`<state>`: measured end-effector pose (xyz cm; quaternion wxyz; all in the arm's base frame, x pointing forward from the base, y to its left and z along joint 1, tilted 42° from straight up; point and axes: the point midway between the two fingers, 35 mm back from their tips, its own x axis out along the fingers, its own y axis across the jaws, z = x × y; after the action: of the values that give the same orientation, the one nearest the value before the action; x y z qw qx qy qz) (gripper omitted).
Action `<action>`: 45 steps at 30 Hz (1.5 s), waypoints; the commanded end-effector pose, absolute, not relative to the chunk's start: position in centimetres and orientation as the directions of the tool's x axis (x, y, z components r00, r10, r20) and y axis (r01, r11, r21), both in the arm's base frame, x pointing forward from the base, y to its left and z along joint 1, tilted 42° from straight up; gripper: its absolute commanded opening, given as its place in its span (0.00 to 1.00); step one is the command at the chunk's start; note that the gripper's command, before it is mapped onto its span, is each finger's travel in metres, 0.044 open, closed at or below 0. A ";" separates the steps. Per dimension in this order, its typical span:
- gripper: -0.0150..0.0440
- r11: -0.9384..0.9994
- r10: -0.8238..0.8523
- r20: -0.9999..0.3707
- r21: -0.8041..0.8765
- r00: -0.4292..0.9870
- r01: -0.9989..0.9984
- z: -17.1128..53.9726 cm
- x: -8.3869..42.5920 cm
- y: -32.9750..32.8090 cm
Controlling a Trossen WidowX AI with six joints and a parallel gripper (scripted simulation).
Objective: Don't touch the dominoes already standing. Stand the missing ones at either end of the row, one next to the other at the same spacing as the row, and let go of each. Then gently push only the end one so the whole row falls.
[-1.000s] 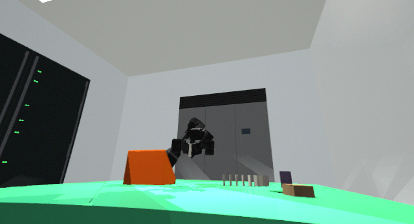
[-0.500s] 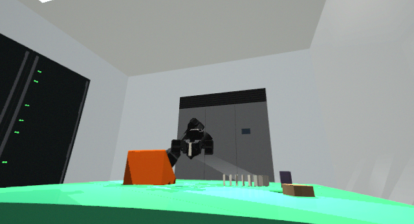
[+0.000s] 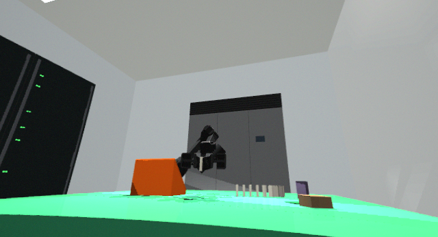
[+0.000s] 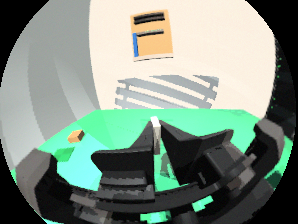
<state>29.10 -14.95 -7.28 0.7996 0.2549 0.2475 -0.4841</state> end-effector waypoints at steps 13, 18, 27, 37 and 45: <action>0.29 0.401 -0.645 -0.646 0.168 0.408 0.901 -11.7 28.5 -11.3; 0.29 0.403 -0.646 -0.644 0.168 0.409 0.900 -13.0 28.1 -10.3; 0.29 0.405 -0.648 -0.641 0.168 0.412 0.899 -14.3 27.5 -9.3; 0.38 0.405 -0.648 -0.641 0.168 0.412 0.899 -14.3 27.5 -9.3; 0.74 0.405 -0.648 -0.641 0.168 0.412 0.899 -14.3 27.5 -9.3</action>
<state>27.38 -9.39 -14.35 0.8009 0.2518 0.2504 -0.4822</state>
